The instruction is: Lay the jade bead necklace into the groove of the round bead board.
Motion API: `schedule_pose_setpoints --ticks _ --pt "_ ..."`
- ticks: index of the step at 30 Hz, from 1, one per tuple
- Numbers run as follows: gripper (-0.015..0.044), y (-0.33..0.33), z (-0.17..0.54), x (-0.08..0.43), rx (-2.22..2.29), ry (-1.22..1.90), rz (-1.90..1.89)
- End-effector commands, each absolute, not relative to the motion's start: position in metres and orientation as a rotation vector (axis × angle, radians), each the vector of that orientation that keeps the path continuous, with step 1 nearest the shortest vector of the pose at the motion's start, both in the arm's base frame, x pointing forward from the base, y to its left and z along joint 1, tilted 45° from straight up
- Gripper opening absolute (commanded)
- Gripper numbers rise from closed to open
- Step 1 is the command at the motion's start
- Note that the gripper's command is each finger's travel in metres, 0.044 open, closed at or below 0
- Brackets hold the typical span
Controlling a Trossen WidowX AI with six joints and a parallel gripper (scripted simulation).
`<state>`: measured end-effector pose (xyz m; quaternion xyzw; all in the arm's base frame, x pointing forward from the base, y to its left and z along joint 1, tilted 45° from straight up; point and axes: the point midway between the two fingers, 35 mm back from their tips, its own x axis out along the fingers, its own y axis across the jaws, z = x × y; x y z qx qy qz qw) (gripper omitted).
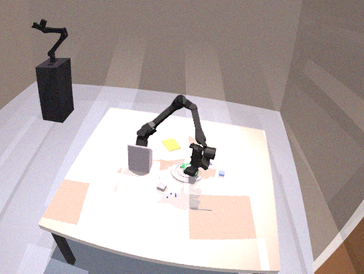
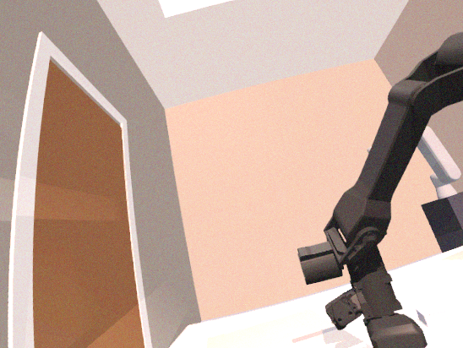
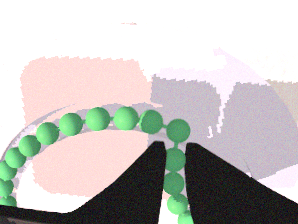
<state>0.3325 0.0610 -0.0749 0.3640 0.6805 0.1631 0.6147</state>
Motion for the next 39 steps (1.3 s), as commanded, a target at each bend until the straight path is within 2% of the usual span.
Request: schedule_pose_setpoints --ticks 1,27,39 --pt "0.0000 0.061 -0.075 0.333 0.838 1.568 0.376" --pt "0.0000 0.052 -0.085 0.333 0.848 1.575 0.373" --pt "0.0315 0.050 -0.083 0.333 0.845 1.571 0.376"
